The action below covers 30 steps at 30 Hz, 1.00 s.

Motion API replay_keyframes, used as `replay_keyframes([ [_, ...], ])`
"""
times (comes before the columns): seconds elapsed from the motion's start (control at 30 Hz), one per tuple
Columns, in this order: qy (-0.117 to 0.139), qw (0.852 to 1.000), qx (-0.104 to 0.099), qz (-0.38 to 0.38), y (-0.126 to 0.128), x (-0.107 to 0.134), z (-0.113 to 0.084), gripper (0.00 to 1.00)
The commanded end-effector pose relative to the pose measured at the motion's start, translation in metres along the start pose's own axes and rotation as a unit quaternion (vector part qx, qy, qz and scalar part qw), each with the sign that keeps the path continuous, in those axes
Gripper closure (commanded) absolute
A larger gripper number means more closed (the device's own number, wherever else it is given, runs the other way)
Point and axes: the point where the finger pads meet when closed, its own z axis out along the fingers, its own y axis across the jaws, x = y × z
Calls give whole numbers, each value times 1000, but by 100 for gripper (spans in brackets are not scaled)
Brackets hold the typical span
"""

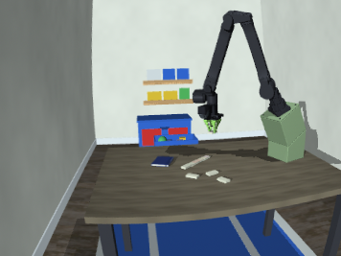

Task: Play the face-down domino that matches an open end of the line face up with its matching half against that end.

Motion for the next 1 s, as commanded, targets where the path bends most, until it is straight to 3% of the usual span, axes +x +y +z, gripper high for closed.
replay_keyframes([
  [0.0,-5,1000,19,2,-7,-9,-9,79],
  [0.2,-5,1000,19,2,-7,-9,-9,79],
  [0.23,-2,1000,7,1,-4,-4,0,79],
  [0.53,-6,1000,20,4,-7,-9,26,79],
  [0.77,-6,1000,20,4,-7,-9,26,79],
  [0.97,-4,1000,16,4,-7,-8,46,79],
])
